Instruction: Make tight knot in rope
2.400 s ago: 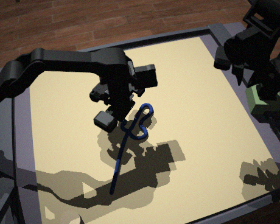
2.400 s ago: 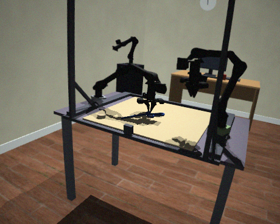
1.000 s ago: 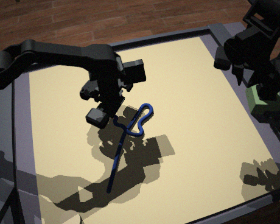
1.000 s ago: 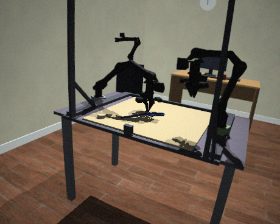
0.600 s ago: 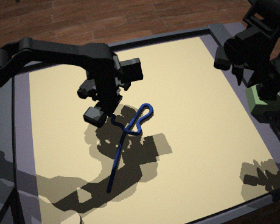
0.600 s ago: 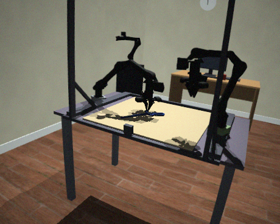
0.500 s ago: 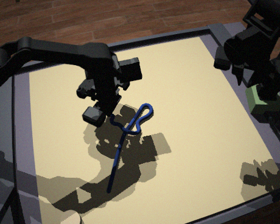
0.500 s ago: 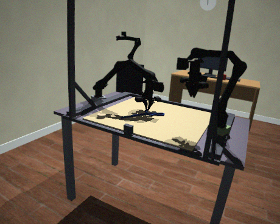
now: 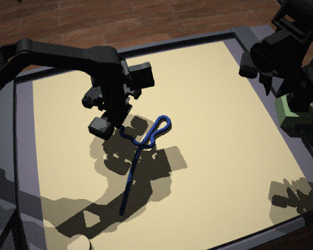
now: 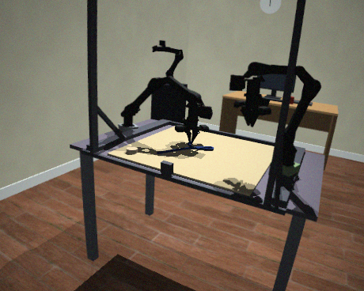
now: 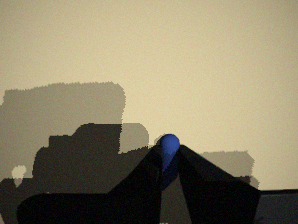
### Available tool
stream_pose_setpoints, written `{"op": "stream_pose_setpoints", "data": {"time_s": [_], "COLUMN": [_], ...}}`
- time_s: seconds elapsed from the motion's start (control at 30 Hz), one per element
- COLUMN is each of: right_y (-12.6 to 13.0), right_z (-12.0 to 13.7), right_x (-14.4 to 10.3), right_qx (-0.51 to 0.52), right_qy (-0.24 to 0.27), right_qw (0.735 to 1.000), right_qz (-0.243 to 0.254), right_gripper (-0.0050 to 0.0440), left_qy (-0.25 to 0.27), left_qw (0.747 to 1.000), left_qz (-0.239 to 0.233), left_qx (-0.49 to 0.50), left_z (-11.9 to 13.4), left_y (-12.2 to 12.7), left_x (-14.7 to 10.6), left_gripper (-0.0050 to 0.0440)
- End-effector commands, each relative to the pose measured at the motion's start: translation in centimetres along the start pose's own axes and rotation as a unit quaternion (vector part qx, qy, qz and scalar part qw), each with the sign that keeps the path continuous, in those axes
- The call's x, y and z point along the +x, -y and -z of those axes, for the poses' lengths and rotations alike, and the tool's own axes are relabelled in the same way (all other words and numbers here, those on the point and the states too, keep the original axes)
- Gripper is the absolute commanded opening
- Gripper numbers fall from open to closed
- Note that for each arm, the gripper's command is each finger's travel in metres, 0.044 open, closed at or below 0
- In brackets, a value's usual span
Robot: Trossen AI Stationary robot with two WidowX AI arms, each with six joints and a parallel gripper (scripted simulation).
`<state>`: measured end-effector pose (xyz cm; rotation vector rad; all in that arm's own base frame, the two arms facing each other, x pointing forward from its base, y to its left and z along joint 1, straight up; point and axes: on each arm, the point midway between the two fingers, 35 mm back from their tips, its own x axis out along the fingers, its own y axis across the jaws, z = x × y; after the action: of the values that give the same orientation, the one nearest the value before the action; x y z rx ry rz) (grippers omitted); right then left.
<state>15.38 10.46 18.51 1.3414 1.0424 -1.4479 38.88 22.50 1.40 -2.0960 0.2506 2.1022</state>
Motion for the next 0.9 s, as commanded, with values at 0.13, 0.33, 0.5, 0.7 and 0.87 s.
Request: {"op": "stream_pose_setpoints", "data": {"time_s": [0.13, 0.33, 0.5, 0.7, 0.87], "right_y": [0.0, 0.0, 0.0, 0.0, 0.0], "right_z": [-0.1, -0.1, -0.1, -0.1, -0.1], "right_x": [-0.3, -0.3, -0.3, -0.3, -0.3], "right_qx": [0.001, 0.001, 0.001, 0.001, 0.001], "right_qy": [-0.004, -0.004, -0.004, -0.004, -0.004], "right_qw": [1.000, 1.000, 1.000, 1.000, 1.000], "right_qz": [-0.006, -0.006, -0.006, -0.006, -0.006], "right_gripper": [0.0100, 0.0100, 0.0100, 0.0100, 0.0100], "left_qy": [-0.013, -0.013, -0.012, -0.013, -0.014], "left_qw": [1.000, 1.000, 1.000, 1.000, 0.996], "left_qz": [0.013, 0.013, 0.013, 0.013, 0.012], "left_qx": [0.000, 0.000, 0.000, -0.014, -0.088], "left_z": [-0.6, -0.9, -1.5, -1.4, -1.1], "left_y": [0.4, 0.4, 0.4, 0.5, 0.8], "left_x": [-1.5, -1.5, -1.5, -1.5, -1.5], "left_gripper": [0.0035, 0.0035, 0.0035, 0.0035, 0.0035]}}
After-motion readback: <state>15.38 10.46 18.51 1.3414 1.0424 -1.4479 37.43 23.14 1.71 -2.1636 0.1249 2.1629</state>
